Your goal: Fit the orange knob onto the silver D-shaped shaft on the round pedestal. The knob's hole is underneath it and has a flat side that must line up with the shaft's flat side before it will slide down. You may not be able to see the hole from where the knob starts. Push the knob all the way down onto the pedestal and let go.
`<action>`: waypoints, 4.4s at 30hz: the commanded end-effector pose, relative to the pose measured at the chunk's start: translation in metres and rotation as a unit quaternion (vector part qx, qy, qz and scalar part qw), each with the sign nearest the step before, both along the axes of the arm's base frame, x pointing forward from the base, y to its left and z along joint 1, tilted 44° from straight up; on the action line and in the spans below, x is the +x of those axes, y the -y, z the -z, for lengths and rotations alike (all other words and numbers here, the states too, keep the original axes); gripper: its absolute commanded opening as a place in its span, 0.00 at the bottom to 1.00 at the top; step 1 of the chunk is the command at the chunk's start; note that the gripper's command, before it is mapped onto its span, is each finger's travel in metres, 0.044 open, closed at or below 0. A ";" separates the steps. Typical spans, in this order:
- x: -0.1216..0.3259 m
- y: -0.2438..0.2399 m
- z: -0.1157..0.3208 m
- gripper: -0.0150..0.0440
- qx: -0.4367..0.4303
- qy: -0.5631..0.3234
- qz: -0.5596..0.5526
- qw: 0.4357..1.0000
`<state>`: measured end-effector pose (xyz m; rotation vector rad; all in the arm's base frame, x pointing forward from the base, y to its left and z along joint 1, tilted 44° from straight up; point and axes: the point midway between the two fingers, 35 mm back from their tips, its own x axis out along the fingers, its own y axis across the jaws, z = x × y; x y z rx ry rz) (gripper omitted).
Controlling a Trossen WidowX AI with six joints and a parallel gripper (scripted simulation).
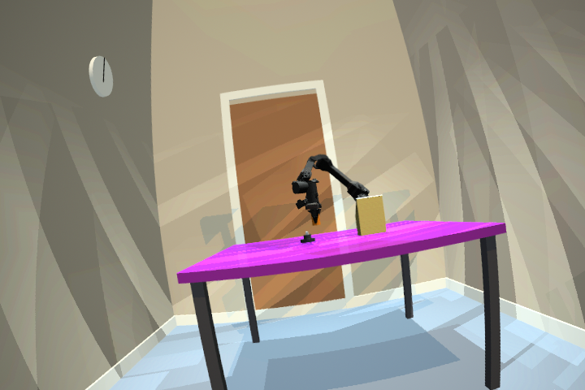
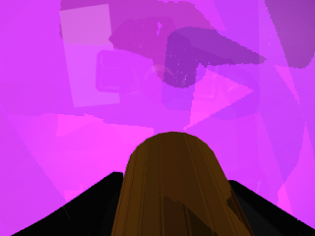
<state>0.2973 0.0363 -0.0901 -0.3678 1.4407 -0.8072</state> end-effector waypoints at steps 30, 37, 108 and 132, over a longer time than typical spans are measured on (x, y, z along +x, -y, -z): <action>0.016 0.002 -0.049 0.25 0.012 0.009 -0.001 1.000; 0.022 0.020 -0.059 0.25 0.015 0.009 -0.002 1.000; 0.028 0.159 -0.131 0.25 -0.019 0.168 0.171 0.971; 0.029 0.155 -0.128 0.25 -0.038 0.381 0.398 0.833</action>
